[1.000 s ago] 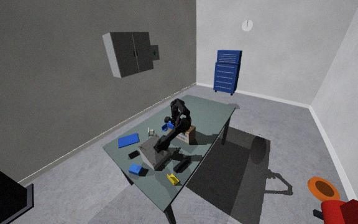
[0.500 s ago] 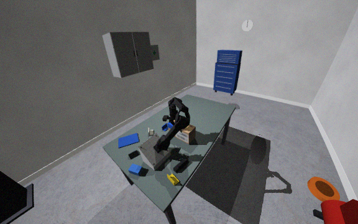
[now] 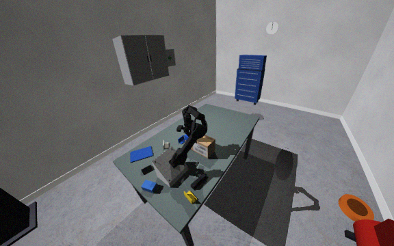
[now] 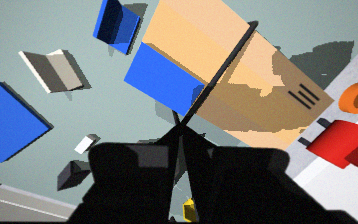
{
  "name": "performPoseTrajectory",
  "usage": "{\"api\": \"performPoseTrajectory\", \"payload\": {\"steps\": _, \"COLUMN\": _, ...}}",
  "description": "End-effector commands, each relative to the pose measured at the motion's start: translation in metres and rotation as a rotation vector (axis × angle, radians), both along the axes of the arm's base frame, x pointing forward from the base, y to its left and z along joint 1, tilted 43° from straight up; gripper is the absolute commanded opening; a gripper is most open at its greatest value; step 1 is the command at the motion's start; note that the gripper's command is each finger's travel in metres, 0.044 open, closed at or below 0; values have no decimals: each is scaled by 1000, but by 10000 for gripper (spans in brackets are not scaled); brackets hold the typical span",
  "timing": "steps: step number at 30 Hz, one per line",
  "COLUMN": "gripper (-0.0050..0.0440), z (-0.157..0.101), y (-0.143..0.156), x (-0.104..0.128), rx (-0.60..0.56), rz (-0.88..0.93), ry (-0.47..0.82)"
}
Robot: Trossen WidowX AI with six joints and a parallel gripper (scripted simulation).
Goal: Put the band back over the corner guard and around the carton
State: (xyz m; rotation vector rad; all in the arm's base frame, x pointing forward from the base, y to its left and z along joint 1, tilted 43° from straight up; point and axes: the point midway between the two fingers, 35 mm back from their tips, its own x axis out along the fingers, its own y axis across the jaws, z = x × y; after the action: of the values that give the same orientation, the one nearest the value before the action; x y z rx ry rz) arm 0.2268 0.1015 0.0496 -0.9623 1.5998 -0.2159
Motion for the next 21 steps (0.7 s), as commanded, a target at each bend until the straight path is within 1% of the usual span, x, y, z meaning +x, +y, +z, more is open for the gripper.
{"api": "performPoseTrajectory", "payload": {"steps": 1, "gripper": 0, "z": -10, "y": 10, "x": -7, "rx": 1, "rz": -4, "ry": 34}}
{"api": "performPoseTrajectory", "payload": {"steps": 14, "gripper": 0, "z": -30, "y": 29, "x": -7, "rx": -1, "rz": -5, "ry": 34}}
{"api": "performPoseTrajectory", "payload": {"steps": 21, "gripper": 0, "z": -31, "y": 30, "x": -7, "rx": -1, "rz": -5, "ry": 34}}
